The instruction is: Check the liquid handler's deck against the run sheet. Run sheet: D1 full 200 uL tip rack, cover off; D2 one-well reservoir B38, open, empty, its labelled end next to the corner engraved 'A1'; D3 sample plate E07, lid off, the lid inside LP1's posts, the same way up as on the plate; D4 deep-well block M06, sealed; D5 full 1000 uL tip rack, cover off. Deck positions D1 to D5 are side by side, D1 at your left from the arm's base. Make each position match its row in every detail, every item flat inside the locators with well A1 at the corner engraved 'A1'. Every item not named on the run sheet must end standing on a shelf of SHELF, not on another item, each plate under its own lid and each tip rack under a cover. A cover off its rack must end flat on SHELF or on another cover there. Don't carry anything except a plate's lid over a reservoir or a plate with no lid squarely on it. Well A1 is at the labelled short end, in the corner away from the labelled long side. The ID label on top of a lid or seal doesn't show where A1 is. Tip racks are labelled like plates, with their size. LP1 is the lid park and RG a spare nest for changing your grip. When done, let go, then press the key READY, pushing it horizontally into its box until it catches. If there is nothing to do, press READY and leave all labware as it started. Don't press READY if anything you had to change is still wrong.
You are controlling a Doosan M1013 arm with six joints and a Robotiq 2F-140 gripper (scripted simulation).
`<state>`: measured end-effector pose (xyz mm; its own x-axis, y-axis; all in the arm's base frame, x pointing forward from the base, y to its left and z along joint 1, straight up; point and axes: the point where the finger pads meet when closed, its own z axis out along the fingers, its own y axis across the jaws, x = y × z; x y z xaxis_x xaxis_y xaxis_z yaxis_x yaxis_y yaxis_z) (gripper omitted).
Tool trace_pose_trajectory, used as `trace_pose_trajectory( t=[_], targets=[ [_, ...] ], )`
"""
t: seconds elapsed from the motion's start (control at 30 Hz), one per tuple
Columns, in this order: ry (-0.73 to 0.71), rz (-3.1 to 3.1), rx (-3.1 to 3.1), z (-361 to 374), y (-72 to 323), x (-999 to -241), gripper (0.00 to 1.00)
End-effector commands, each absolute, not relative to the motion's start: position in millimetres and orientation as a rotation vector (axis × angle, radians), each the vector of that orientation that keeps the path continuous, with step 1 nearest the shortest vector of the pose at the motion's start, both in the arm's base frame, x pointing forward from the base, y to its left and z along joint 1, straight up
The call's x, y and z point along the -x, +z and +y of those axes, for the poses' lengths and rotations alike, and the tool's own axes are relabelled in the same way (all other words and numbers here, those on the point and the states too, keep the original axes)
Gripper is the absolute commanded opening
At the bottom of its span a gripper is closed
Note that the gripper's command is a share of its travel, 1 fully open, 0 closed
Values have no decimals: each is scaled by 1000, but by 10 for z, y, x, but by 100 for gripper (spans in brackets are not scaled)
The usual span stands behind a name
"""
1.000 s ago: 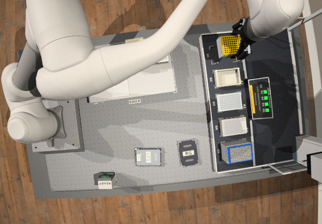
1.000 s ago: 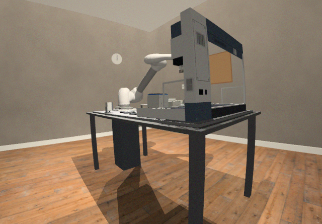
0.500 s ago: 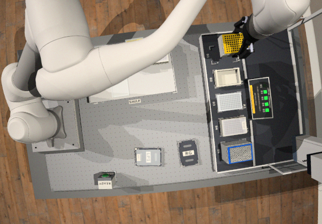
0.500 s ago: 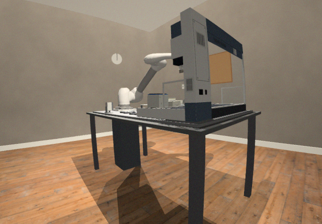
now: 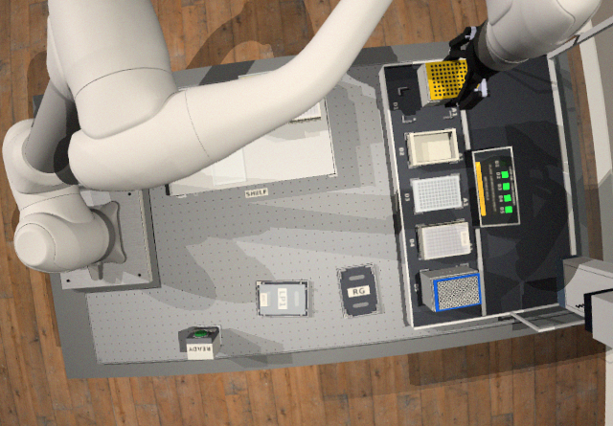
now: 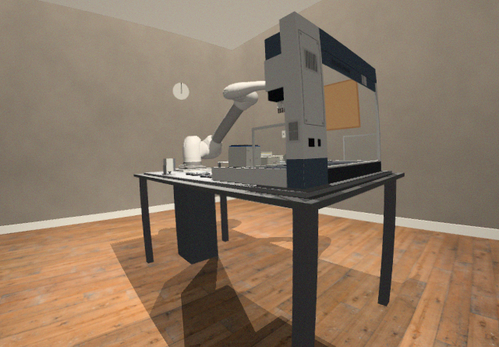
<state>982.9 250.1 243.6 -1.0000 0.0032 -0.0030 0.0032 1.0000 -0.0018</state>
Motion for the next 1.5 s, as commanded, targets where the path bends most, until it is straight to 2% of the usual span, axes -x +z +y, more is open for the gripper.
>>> trace_pose_trajectory(
  t=[0.0,1.07,1.47],
  targets=[
    [-1,3137,-5,2502,2492,-9830,10],
    [-1,3137,-5,2502,2958,-9828,10],
    [-1,3137,-5,2503,2964,-9779,10]
  ],
)
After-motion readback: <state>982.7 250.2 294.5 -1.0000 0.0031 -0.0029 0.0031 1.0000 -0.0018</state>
